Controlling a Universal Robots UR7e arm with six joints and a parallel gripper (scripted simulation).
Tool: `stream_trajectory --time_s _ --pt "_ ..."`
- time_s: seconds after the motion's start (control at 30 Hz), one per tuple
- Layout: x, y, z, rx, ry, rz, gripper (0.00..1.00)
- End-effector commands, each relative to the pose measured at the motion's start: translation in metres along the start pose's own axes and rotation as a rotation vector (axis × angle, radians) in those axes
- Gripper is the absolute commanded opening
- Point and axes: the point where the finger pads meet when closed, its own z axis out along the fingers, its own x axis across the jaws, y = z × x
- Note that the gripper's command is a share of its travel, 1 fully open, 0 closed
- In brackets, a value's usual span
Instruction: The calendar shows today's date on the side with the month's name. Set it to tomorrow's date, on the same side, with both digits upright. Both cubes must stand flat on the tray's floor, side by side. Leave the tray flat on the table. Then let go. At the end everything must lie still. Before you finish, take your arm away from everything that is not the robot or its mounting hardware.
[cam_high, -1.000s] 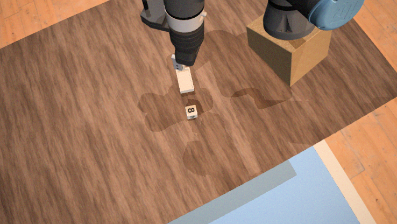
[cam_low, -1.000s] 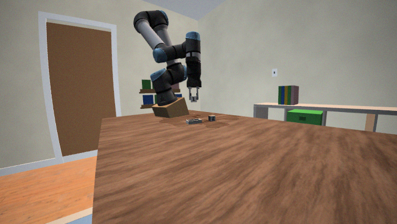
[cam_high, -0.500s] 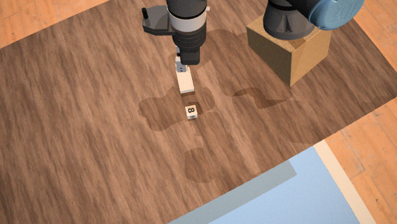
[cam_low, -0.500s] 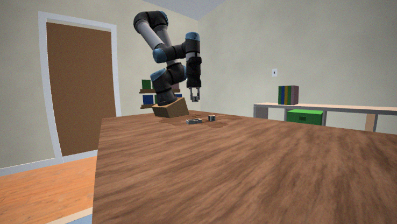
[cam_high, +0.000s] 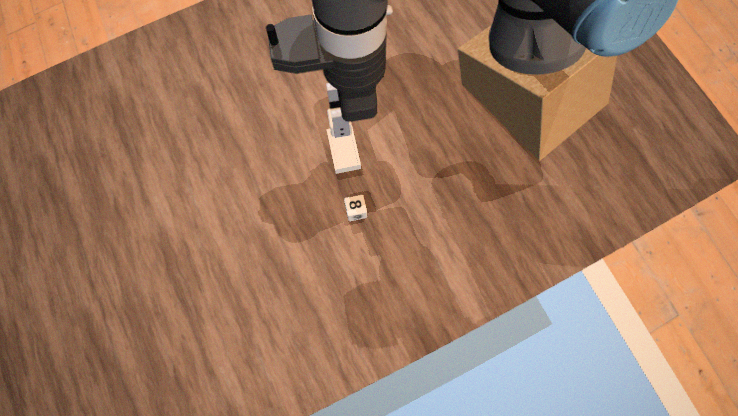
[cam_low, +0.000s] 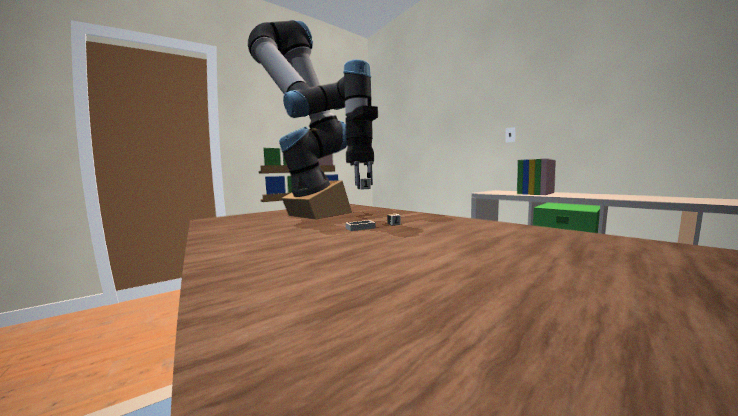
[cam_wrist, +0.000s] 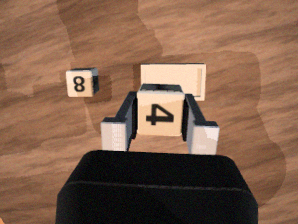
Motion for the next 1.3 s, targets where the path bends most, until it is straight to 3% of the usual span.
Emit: stream_trajectory --time_s 0.0,0.73,1.0,1.27 --pt "0.000 0.001 0.001 -0.001 -0.002 -0.030 0.57" --pt "-0.001 0.002 0.002 -0.002 -0.001 -0.036 0.57" --pt "-0.001 0.002 0.010 -0.004 -0.001 -0.036 0.57" --pt "-0.001 0.002 0.034 -0.005 -0.001 -0.036 0.57"
